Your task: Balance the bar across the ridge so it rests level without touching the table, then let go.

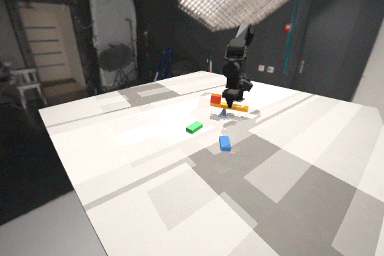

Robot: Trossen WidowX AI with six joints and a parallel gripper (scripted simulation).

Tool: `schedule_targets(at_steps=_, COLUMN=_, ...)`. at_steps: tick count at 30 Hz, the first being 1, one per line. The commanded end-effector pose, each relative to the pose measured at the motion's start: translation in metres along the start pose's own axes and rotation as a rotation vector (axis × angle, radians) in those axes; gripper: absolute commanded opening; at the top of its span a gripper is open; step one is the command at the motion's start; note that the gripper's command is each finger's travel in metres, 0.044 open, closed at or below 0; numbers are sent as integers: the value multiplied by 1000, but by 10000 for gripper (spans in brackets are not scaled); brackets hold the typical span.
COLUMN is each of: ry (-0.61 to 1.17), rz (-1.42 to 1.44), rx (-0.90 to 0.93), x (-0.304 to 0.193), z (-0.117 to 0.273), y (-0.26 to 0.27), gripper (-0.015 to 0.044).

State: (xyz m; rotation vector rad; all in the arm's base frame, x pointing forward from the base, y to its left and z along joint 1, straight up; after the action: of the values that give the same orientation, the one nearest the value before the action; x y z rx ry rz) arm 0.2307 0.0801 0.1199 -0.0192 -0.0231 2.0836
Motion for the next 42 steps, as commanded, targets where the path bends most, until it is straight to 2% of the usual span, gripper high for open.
schedule_targets(at_steps=1, ry=0, rz=0, rx=0, x=0, z=0, y=0, gripper=167)
schedule_targets(at_steps=42, ry=0, rz=0, rx=0, x=0, z=0, y=0, gripper=185)
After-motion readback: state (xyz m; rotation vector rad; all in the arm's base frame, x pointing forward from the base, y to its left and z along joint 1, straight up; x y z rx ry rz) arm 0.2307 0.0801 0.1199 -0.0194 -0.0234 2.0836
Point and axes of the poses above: the point midway between the two fingers, 35 mm back from their tips, its own z axis back along the fingers, its own y axis across the jaws, x = y × z, the point moved 3 cm from there along z, back along the fingers, and after that the axes turned 6 degrees about z, right-handed, at the moved point
